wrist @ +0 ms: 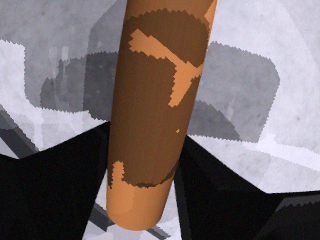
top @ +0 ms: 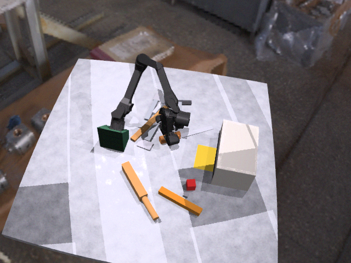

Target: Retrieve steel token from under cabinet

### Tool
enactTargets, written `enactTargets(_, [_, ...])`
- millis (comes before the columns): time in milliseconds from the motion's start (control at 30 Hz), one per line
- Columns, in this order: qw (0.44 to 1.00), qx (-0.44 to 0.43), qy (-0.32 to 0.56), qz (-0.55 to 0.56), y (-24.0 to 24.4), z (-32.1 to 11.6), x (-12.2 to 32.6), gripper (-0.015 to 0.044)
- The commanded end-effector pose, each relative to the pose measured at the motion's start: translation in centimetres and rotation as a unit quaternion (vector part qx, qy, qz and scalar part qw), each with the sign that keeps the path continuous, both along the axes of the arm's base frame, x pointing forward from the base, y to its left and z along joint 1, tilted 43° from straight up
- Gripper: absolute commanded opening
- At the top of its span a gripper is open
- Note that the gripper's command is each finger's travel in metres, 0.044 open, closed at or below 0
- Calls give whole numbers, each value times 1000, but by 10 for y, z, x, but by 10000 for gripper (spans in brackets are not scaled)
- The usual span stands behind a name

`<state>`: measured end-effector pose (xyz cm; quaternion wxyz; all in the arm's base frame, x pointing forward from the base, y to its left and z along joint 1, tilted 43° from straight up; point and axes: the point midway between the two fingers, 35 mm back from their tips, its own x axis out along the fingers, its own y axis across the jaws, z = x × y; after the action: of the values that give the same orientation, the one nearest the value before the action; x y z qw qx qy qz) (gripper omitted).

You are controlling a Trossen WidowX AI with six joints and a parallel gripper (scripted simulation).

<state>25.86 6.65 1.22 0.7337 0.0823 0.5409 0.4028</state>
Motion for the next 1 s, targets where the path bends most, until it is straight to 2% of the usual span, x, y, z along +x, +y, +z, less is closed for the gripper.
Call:
enactTargets(0, [1000,0,-1,-2,3,4,-1,0])
enactTargets(967, [1000,1,-1,-2,28,26,-7,0])
